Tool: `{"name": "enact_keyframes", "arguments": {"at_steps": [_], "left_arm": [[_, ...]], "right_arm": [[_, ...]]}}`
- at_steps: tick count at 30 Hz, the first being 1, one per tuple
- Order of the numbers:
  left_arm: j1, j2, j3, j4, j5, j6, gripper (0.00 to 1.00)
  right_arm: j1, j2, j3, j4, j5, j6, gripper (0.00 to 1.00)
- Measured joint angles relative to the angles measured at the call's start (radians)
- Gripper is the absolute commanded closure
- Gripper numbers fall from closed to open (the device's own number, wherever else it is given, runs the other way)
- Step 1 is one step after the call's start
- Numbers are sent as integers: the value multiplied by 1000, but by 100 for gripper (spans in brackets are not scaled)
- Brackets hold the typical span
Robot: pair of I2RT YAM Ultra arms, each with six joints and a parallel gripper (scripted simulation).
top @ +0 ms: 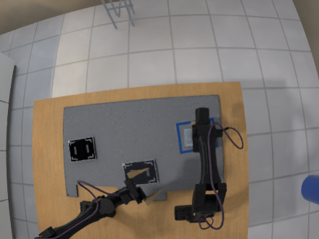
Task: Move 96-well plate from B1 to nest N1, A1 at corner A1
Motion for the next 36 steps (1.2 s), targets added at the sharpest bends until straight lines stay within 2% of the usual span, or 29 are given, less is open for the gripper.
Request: {"name": "enact_keyframes", "arguments": {"at_steps": [21, 22, 24, 25, 36], "left_arm": [[0, 0, 0, 0, 0, 0, 0], [0, 0, 0, 0, 0, 0, 0], [0, 0, 0, 0, 0, 0, 0], [0, 0, 0, 0, 0, 0, 0], [0, 0, 0, 0, 0, 0, 0]], "right_arm": [[0, 27, -33, 69, 0, 0, 0], [0, 27, -33, 69, 0, 0, 4], [0, 27, -33, 69, 0, 0, 4], [0, 27, -33, 69, 0, 0, 9], [0, 27, -33, 69, 0, 3, 18]]}}
